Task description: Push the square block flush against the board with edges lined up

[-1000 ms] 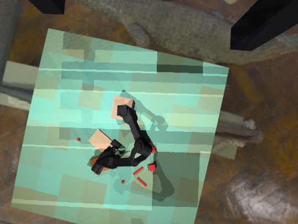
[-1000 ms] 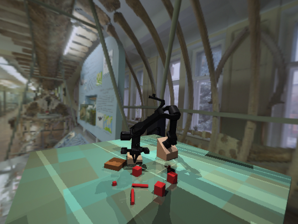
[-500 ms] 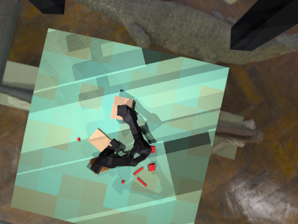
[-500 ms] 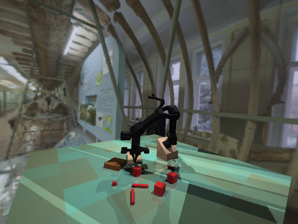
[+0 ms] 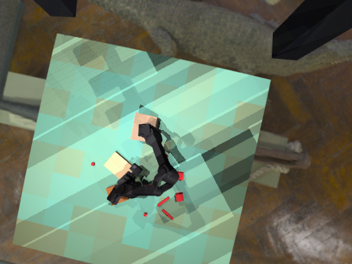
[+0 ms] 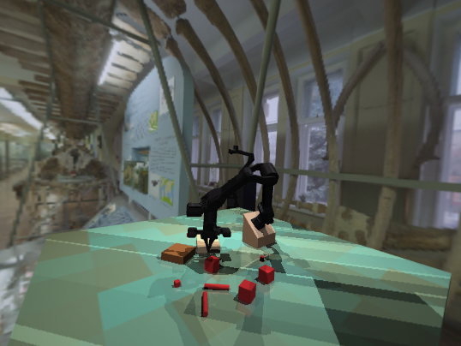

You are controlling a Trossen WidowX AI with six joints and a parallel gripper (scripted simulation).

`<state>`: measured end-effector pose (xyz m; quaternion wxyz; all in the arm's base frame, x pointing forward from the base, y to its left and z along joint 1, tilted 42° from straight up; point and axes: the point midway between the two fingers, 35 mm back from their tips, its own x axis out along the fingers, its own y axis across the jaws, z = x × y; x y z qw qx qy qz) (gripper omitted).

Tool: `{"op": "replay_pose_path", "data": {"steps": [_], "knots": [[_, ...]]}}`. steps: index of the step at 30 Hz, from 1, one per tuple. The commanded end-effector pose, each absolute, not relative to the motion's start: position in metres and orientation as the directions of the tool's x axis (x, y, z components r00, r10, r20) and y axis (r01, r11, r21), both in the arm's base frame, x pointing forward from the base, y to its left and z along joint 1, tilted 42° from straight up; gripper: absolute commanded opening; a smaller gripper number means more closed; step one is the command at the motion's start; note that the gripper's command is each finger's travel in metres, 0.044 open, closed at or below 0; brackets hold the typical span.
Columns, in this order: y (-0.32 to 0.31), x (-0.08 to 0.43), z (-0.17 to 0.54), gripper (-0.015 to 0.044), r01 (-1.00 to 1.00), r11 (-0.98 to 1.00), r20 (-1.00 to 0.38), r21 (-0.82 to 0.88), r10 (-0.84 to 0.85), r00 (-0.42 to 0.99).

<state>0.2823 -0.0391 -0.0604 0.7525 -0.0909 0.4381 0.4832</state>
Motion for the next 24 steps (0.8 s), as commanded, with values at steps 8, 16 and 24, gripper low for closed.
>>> {"op": "replay_pose_path", "data": {"steps": [8, 16, 24], "knots": [[-0.0358, 0.2759, -0.0660, 0.0000, -0.805, 0.507, -0.747, 0.307, 0.652, 0.126], [-0.0358, 0.2759, -0.0660, 0.0000, -0.805, 0.507, -0.747, 0.307, 0.652, 0.126], [-0.0347, 0.2777, -0.0646, 0.0000, -0.805, 0.508, -0.748, 0.307, 0.652, 0.126]]}}
